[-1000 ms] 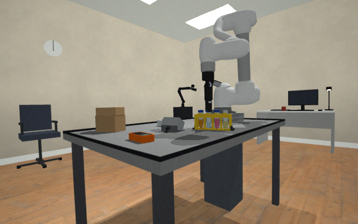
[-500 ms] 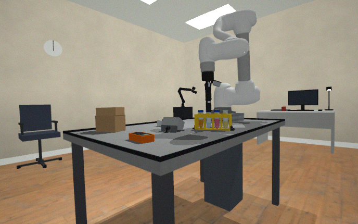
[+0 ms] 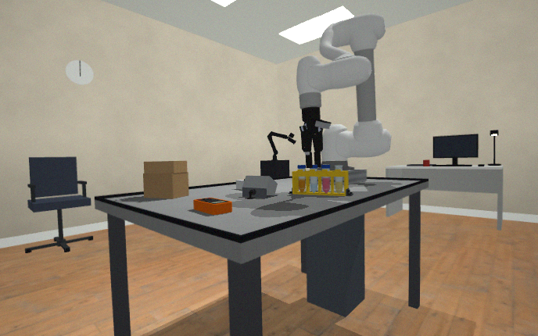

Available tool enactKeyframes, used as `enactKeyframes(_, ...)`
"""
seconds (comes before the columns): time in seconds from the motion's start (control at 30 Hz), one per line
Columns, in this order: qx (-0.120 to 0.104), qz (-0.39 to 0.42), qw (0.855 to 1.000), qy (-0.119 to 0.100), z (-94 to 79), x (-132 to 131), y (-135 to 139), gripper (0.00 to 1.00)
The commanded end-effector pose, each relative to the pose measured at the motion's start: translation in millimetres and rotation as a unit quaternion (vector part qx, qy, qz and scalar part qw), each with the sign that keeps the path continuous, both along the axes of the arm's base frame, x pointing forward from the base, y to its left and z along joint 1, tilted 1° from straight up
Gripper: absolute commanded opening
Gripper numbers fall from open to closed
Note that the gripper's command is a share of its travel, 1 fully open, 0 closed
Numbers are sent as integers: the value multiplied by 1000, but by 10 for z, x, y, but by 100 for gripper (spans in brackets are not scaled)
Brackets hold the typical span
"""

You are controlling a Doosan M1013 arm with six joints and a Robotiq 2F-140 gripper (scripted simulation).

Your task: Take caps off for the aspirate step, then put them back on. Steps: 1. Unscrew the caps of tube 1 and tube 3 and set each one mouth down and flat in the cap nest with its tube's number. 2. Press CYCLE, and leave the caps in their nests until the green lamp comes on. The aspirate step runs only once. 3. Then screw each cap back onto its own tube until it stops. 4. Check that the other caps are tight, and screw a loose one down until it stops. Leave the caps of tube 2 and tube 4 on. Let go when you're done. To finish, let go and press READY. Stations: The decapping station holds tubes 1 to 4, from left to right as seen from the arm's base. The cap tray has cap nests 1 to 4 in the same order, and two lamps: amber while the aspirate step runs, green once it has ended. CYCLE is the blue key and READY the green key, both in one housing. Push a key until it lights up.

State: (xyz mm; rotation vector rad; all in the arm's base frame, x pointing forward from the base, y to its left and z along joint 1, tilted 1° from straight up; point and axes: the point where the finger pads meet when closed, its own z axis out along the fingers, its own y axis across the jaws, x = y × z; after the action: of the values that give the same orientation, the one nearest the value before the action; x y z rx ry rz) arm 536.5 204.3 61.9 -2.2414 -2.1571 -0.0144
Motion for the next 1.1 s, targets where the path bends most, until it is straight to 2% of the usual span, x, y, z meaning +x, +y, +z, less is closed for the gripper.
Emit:
enactKeyframes(0.0, -18, -92, 996, -2, 6, 3, 4, 41)
enactKeyframes(0.23, -18, -92, 996, -2, 6, 3, 5, 41)
enactKeyframes(0.27, -18, -92, 996, -2, 6, 4, 4, 30)
enactKeyframes(0.73, -18, -92, 996, -2, 6, 4, 4, 30)
enactKeyframes(0.9, -17, 33, 999, -4, 7, 3, 5, 30)
enactKeyframes(1.07, -15, 157, 987, -5, 9, 3, 5, 30)
